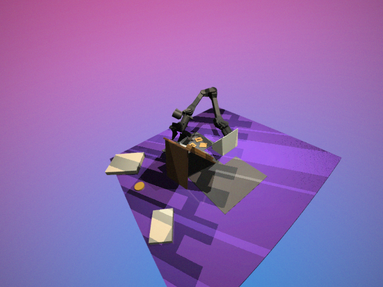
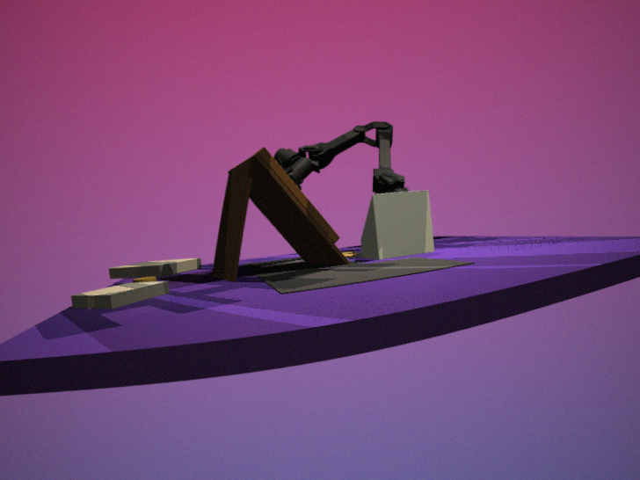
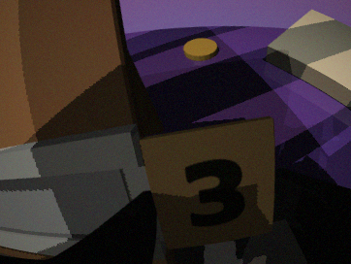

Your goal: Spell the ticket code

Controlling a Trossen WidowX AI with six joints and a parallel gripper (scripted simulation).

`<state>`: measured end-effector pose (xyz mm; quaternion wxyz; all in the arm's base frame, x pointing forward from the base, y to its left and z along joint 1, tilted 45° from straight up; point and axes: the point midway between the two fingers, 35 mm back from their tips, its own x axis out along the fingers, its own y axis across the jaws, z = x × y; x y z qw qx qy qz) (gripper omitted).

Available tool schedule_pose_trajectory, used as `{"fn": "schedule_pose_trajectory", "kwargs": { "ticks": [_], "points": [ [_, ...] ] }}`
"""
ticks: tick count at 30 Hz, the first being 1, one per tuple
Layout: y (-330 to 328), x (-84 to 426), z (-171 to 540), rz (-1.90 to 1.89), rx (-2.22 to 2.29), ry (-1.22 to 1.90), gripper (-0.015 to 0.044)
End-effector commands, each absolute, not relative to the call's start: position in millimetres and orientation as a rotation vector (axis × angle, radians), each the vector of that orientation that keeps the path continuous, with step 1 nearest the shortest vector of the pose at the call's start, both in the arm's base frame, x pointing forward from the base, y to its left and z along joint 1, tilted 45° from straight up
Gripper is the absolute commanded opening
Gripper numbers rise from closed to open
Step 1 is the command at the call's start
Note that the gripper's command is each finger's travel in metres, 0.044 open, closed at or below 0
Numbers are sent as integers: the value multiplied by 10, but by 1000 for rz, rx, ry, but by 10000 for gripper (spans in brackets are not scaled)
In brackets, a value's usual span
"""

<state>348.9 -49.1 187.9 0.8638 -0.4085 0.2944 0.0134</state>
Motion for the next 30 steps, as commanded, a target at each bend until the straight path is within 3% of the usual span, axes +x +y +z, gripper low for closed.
{"fn": "schedule_pose_trajectory", "kwargs": {
  "ticks": [1,30],
  "points": [
    [-483,3478,1852,22,-853,620,0],
    [-386,3443,1748,23,-852,621,0]
  ]
}}
